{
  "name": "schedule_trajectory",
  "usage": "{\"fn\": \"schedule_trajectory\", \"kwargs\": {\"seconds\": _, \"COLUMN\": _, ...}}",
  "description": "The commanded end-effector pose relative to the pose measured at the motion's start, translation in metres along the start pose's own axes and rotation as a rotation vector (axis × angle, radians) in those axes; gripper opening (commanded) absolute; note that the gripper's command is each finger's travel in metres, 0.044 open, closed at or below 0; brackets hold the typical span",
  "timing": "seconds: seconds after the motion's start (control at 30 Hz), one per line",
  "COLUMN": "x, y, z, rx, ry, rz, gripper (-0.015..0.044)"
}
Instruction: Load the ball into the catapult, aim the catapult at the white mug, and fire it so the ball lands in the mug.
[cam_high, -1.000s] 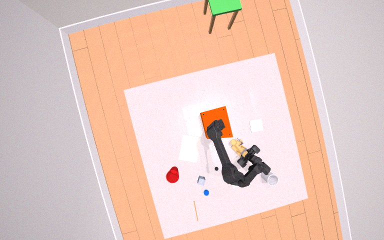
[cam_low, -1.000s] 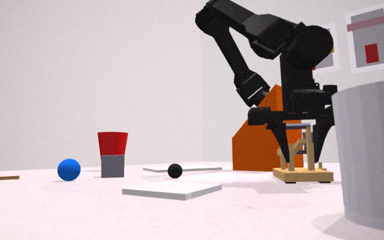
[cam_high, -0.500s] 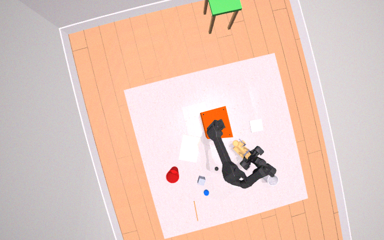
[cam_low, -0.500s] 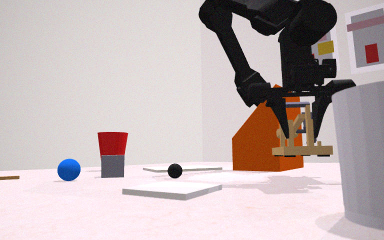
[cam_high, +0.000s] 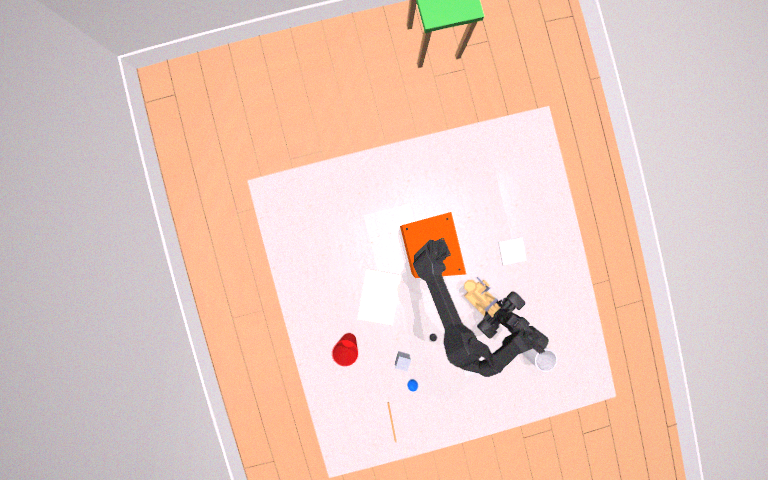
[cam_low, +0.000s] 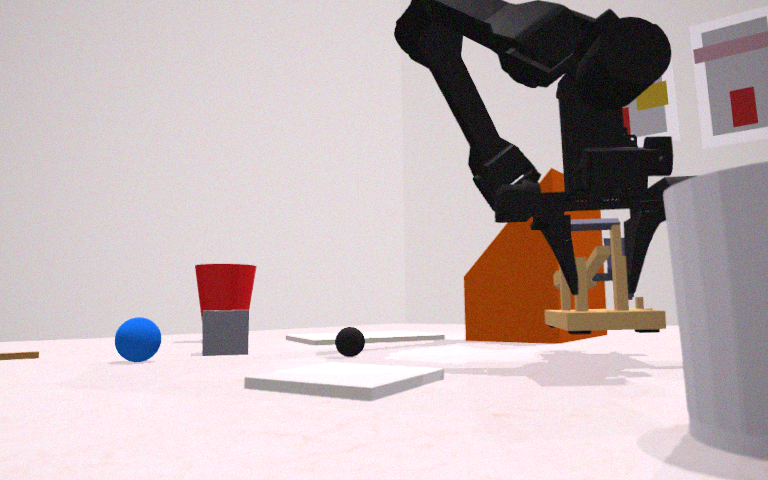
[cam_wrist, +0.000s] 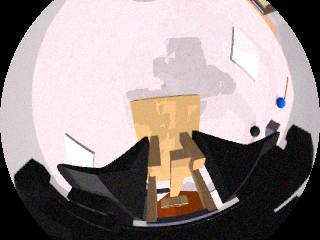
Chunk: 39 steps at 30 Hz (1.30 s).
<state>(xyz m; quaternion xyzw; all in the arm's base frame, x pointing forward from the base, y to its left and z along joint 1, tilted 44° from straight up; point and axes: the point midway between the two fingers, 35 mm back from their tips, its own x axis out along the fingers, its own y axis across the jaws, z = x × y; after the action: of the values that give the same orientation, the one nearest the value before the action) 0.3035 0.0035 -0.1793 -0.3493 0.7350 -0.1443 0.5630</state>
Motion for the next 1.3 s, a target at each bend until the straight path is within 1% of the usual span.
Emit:
{"fn": "schedule_trajectory", "kwargs": {"seconds": 0.0, "x": 0.007, "y": 0.000, "z": 0.000, "rx": -0.007, "ry": -0.001, "rz": -0.004, "gripper": 0.0000}}
{"fn": "schedule_trajectory", "kwargs": {"seconds": 0.53, "x": 0.033, "y": 0.000, "z": -0.002, "rx": -0.009, "ry": 0.002, "rz": -0.007, "gripper": 0.0000}}
{"fn": "schedule_trajectory", "kwargs": {"seconds": 0.57, "x": 0.028, "y": 0.000, "z": -0.001, "rx": -0.001, "ry": 0.002, "rz": -0.002, "gripper": 0.0000}}
{"fn": "schedule_trajectory", "kwargs": {"seconds": 0.73, "x": 0.028, "y": 0.000, "z": -0.001, "rx": -0.001, "ry": 0.002, "rz": -0.002, "gripper": 0.0000}}
{"fn": "schedule_trajectory", "kwargs": {"seconds": 1.2, "x": 0.028, "y": 0.000, "z": -0.001, "rx": -0.001, "ry": 0.002, "rz": -0.002, "gripper": 0.0368}}
{"fn": "schedule_trajectory", "kwargs": {"seconds": 1.27, "x": 0.018, "y": 0.000, "z": 0.001, "rx": -0.002, "ry": 0.001, "rz": -0.001, "gripper": 0.0420}}
